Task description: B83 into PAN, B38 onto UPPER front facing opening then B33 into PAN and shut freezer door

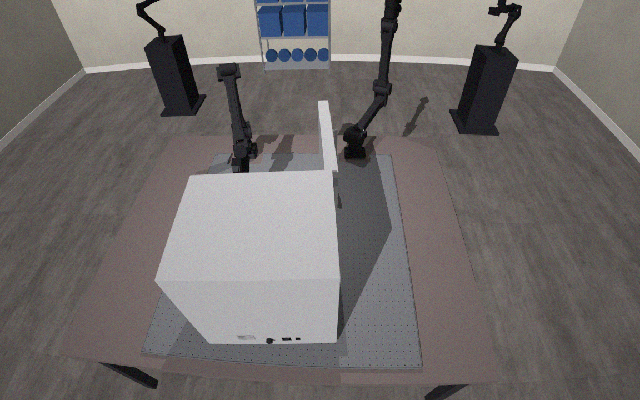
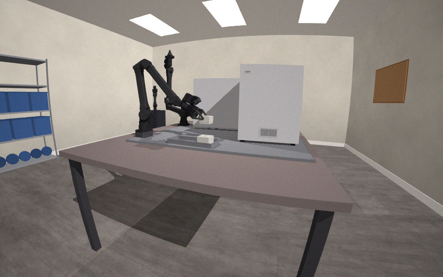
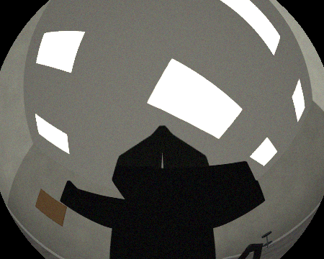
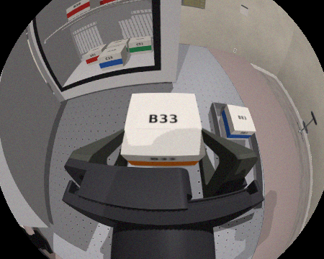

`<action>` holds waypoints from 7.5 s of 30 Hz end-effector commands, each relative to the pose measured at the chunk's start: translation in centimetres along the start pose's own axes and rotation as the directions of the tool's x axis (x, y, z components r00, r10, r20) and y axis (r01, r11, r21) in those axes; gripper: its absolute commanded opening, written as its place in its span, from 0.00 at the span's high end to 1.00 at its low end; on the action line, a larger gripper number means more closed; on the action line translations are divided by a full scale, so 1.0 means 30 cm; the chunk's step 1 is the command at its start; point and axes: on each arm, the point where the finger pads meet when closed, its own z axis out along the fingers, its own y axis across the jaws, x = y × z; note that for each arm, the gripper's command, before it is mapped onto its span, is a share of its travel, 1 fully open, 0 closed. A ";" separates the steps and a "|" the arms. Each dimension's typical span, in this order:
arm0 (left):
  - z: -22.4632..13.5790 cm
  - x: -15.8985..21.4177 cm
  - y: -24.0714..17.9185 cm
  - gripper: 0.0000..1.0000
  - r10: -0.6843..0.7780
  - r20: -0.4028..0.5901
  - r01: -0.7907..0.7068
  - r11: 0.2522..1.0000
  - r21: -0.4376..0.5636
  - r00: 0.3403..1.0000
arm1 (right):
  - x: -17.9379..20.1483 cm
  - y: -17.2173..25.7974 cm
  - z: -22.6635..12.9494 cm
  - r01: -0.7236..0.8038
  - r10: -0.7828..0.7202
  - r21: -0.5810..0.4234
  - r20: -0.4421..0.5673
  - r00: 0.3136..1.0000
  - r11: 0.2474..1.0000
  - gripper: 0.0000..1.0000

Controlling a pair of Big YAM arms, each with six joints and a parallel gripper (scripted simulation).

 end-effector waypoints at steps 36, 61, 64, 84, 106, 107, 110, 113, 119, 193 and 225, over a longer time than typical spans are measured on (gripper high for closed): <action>0.002 0.045 0.002 1.00 -0.013 -0.037 0.012 1.000 -0.002 0.999 | 0.036 -0.339 -0.160 -0.010 0.009 0.038 0.025 1.000 0.999 0.23; 0.002 0.045 0.002 1.00 -0.013 -0.037 0.012 1.000 -0.002 0.999 | 0.085 -0.565 -0.266 -0.015 0.014 0.050 0.024 1.000 0.999 0.23; 0.002 0.045 0.002 1.00 -0.013 -0.037 0.012 1.000 -0.002 0.999 | 0.089 -0.595 -0.280 -0.015 0.013 0.050 0.025 1.000 0.999 0.23; 0.002 0.045 0.002 1.00 -0.013 -0.037 0.012 1.000 -0.002 0.999 | 0.177 -0.637 -0.252 -0.013 0.012 0.049 0.026 1.000 0.999 0.23; 0.002 0.045 0.002 1.00 -0.013 -0.037 0.012 1.000 -0.002 0.999 | 0.183 -0.644 -0.229 -0.008 0.005 0.053 0.055 0.998 0.999 0.23; 0.002 0.045 0.002 1.00 -0.013 -0.037 0.012 1.000 -0.002 0.999 | 0.183 -0.644 -0.229 -0.008 0.005 0.053 0.055 0.998 0.999 0.23; 0.002 0.045 0.002 1.00 -0.013 -0.037 0.012 1.000 -0.002 0.999 | 0.183 -0.644 -0.229 -0.008 0.005 0.053 0.055 0.998 0.999 0.23; 0.002 0.045 0.002 1.00 -0.013 -0.037 0.012 1.000 -0.002 0.999 | 0.183 -0.644 -0.229 -0.008 0.005 0.053 0.055 0.998 0.999 0.23; 0.002 0.045 0.002 1.00 -0.013 -0.037 0.012 1.000 -0.002 0.999 | 0.183 -0.644 -0.229 -0.008 0.005 0.053 0.055 0.998 0.999 0.23; 0.002 0.045 0.002 1.00 -0.013 -0.037 0.012 1.000 -0.002 0.999 | 0.374 -0.638 -0.160 -0.012 0.011 0.042 0.026 1.000 0.999 0.23; 0.002 0.045 0.002 1.00 -0.013 -0.037 0.012 1.000 -0.002 0.999 | 0.422 -0.641 -0.128 -0.011 0.010 0.043 0.031 0.999 0.999 0.23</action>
